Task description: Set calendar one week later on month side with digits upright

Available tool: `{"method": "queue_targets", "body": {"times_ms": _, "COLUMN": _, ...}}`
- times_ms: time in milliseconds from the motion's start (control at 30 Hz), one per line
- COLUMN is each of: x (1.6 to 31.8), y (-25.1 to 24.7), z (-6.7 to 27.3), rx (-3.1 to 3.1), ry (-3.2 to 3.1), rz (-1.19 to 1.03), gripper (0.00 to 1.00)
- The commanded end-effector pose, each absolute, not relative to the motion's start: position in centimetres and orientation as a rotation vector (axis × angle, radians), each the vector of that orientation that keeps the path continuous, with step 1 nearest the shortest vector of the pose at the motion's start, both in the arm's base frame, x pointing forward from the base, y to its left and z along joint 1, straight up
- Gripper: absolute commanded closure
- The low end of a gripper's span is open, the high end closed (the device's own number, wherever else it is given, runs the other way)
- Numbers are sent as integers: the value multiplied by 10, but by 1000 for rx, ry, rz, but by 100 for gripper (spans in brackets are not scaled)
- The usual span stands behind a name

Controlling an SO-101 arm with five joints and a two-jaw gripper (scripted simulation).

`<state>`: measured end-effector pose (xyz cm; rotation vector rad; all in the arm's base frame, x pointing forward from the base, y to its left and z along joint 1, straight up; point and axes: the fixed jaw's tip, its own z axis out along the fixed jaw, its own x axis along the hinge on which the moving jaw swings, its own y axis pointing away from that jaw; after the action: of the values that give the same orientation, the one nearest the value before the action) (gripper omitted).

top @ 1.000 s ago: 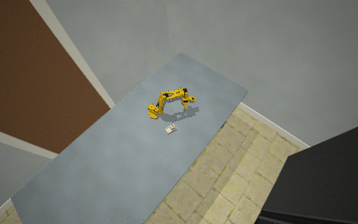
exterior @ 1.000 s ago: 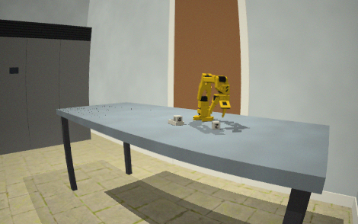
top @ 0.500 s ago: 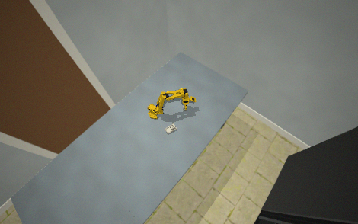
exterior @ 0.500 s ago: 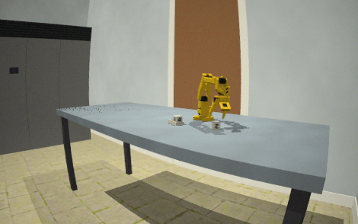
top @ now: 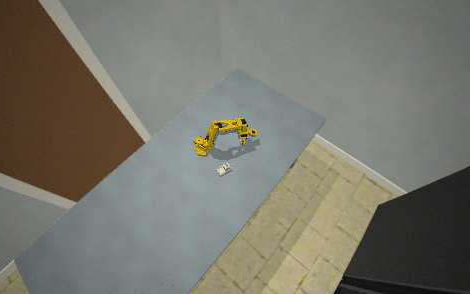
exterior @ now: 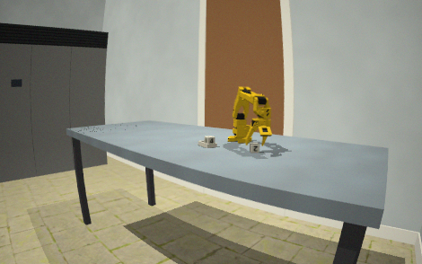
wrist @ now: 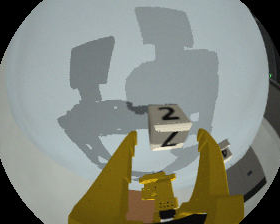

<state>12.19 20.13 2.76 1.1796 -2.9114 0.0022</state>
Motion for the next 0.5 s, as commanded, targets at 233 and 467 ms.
{"method": "queue_targets", "body": {"times_ms": 233, "x": 123, "y": 205, "z": 25, "rx": 1209, "ry": -2929, "rz": -30, "gripper": 65}}
{"method": "queue_targets", "body": {"times_ms": 467, "x": 122, "y": 205, "z": 25, "rx": 1209, "ry": -2929, "rz": -30, "gripper": 65}}
